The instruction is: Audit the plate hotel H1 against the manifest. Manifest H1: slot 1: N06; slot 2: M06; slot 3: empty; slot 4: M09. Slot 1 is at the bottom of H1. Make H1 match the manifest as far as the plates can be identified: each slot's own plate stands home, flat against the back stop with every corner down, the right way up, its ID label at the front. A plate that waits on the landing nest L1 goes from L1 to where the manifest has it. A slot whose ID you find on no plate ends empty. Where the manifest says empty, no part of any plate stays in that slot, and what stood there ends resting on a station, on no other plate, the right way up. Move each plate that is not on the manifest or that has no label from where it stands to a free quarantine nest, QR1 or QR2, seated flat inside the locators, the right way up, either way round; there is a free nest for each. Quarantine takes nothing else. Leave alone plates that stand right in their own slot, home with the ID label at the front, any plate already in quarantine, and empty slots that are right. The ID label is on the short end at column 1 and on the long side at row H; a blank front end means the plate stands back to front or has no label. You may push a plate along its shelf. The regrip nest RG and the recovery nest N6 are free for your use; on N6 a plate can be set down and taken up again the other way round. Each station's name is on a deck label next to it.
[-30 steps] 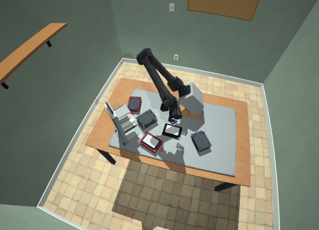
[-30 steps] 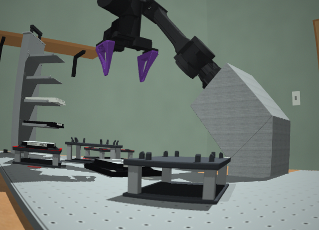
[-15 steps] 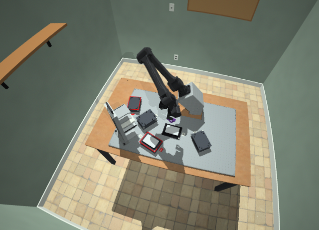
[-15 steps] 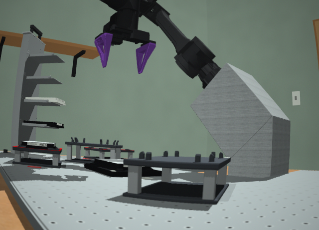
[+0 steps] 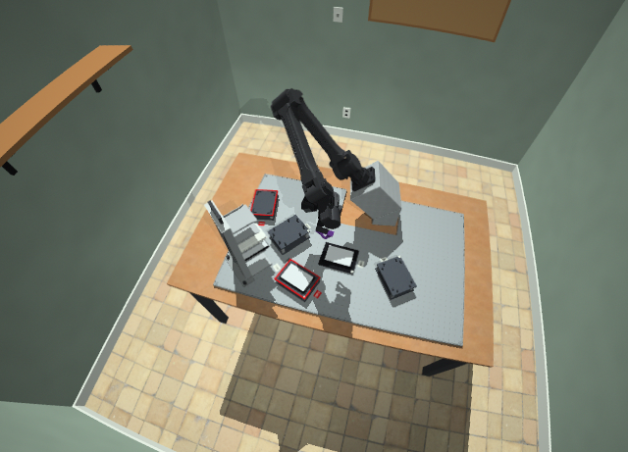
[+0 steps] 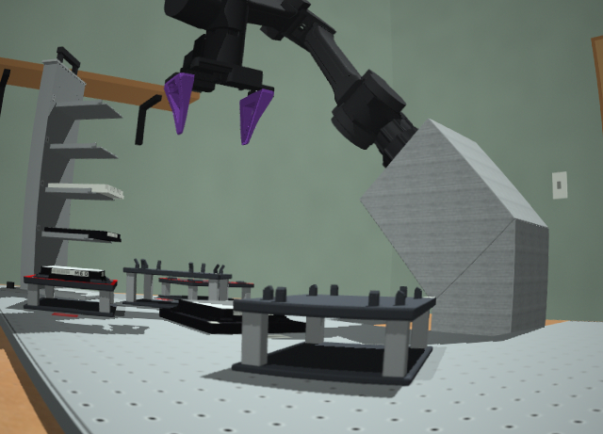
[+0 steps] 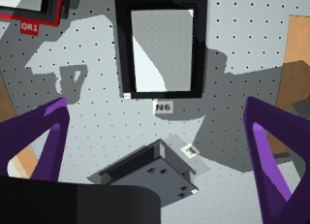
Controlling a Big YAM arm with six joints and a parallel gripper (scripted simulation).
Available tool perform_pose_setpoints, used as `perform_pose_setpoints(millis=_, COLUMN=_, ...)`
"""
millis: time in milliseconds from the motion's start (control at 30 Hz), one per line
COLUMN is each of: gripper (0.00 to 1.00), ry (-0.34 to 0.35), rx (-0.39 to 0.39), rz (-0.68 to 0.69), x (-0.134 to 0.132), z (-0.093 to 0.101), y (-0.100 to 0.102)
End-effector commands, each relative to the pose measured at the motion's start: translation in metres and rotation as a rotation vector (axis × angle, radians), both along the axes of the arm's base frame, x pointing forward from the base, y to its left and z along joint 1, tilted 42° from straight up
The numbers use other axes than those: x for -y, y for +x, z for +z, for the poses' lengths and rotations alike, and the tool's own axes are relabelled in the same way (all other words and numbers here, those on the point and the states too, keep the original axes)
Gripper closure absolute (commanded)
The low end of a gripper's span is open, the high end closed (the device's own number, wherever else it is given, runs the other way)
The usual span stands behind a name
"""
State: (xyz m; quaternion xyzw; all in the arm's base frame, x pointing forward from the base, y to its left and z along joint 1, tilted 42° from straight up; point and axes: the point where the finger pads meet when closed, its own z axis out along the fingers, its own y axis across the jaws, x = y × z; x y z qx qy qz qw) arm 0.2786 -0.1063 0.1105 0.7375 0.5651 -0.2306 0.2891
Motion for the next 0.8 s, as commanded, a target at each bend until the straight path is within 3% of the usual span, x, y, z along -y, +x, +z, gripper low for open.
perform_pose_setpoints(millis=0, gripper=0.0, ry=-0.02, rx=-0.016, rz=0.055, x=0.007, z=0.011, y=0.004)
perform_pose_setpoints(millis=767, gripper=0.0, ry=-0.231, rx=-0.148, rz=0.256, x=0.051, z=0.05, y=-0.016)
